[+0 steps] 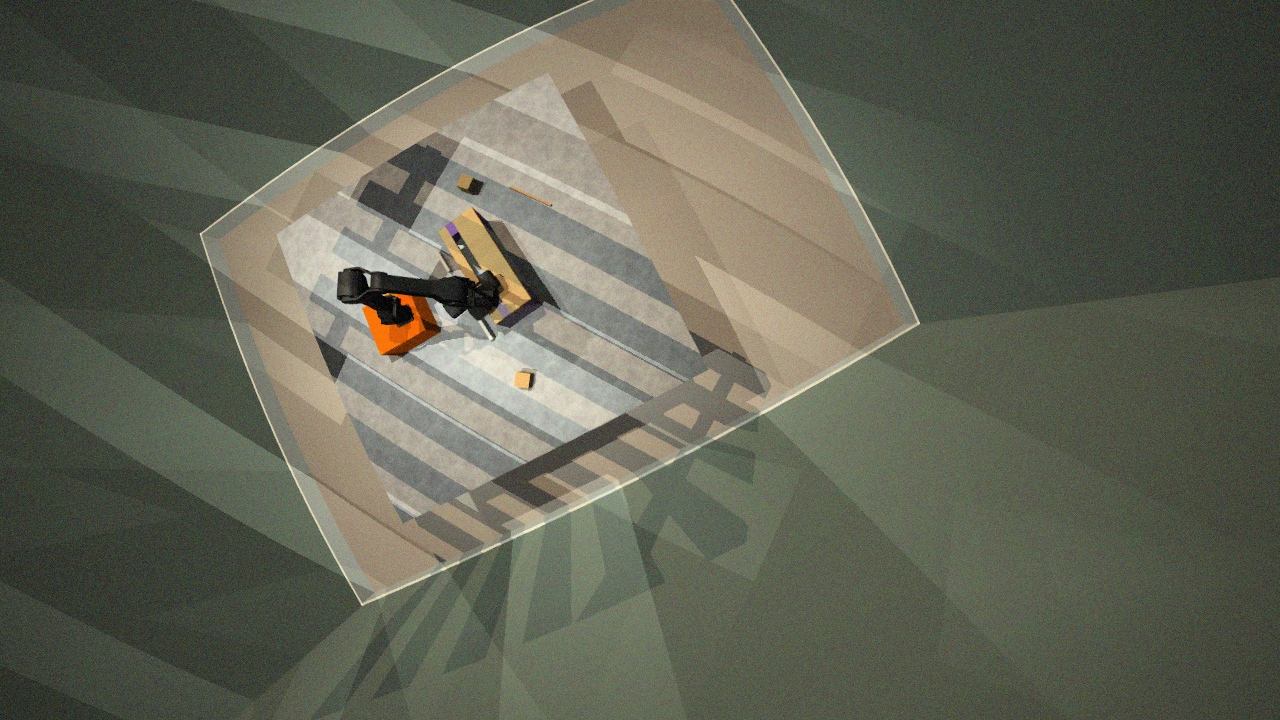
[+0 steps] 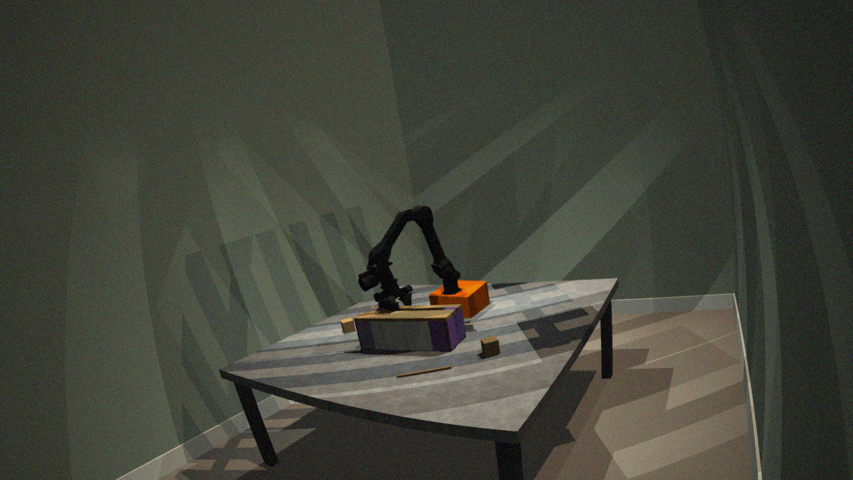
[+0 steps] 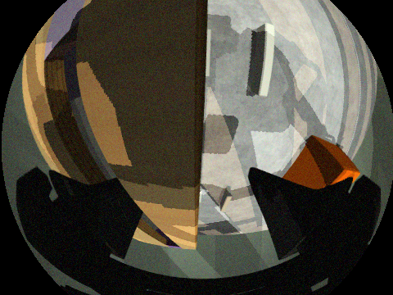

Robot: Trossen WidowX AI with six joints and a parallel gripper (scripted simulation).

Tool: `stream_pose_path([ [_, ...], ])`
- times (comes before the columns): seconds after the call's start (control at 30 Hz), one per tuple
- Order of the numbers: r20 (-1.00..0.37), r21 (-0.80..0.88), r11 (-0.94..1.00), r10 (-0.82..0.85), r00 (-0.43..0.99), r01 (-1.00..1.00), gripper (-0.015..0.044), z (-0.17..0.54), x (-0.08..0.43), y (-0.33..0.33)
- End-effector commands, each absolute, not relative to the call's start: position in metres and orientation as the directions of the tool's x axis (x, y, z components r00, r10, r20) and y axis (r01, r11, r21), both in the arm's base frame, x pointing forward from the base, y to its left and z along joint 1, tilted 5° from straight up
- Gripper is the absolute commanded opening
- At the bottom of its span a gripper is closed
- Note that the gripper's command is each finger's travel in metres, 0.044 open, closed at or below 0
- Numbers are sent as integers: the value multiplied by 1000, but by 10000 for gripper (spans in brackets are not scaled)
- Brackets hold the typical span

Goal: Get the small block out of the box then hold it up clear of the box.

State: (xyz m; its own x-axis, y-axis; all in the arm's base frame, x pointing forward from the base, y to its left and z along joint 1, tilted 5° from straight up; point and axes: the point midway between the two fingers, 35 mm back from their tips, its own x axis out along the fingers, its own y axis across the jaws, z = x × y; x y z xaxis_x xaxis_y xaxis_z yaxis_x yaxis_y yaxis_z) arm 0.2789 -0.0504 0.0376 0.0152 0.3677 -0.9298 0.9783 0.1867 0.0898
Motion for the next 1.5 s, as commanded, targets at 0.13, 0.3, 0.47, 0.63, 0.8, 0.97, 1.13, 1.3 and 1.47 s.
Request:
stream_pose_path([
  [0.13, -929, 89, 187, 370, 14, 978, 400, 37, 275, -33],
  [0.3, -929, 89, 187, 371, 14, 978, 400, 38, 273, -21],
  [0.47, -928, 89, 187, 371, 14, 978, 400, 38, 273, -17],
  [0.63, -929, 89, 187, 370, 14, 978, 400, 38, 278, -29],
  [0.8, -929, 89, 187, 370, 14, 978, 400, 38, 278, -29],
  [0.97, -929, 89, 187, 371, 14, 978, 400, 38, 277, -24],
  [1.13, -929, 89, 187, 371, 14, 978, 400, 38, 276, -19],
  [1.3, -928, 89, 187, 371, 14, 978, 400, 38, 275, -14],
  [1.47, -928, 89, 186, 372, 14, 978, 400, 38, 274, -9],
])
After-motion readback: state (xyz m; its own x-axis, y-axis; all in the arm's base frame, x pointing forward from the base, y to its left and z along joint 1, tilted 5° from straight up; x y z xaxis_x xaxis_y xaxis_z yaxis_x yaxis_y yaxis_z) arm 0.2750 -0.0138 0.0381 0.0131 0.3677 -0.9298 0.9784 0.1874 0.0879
